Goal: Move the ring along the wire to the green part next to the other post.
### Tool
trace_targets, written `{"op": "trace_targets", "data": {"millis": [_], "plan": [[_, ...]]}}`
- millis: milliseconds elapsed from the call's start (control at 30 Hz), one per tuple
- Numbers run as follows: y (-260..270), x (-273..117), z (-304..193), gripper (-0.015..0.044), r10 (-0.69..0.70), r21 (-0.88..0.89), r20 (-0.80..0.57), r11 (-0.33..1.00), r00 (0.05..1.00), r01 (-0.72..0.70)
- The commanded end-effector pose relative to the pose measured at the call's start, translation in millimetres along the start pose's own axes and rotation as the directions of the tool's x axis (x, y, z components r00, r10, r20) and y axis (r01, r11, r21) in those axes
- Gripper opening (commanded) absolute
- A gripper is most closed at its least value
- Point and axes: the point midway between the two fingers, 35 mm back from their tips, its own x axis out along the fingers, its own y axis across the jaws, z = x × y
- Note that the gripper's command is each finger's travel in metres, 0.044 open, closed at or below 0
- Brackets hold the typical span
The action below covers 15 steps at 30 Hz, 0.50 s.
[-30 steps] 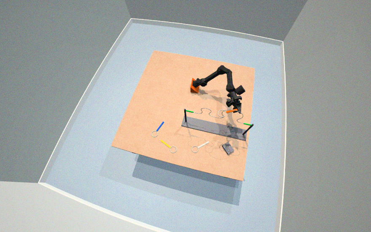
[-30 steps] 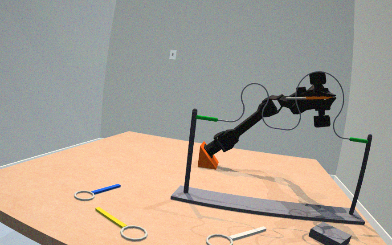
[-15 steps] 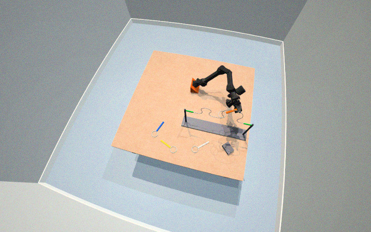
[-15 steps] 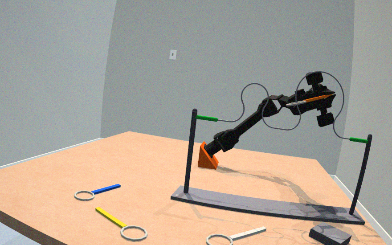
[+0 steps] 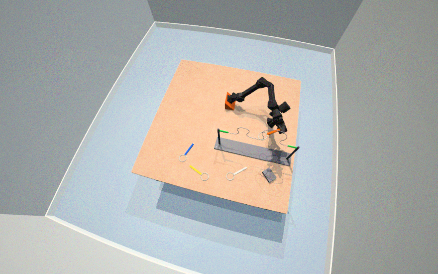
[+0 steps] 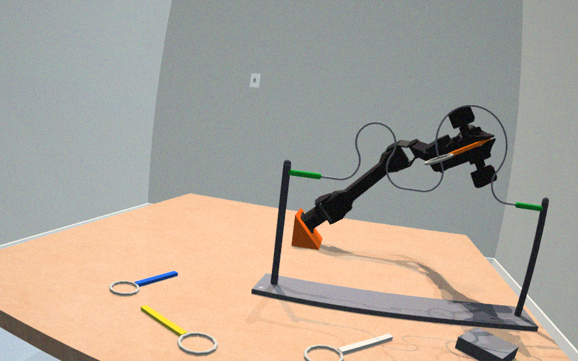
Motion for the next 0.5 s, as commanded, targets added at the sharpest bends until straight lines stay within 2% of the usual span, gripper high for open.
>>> {"op": "trace_targets", "data": {"millis": [0,467], "plan": [[-2,0,-1,-0.015,0.008,0.01,-0.001,1.0,1.0,-0.008],[-31,-4,-2,-0.015,-0.048,-0.111,-0.017,0.993,0.999,0.045]]}}
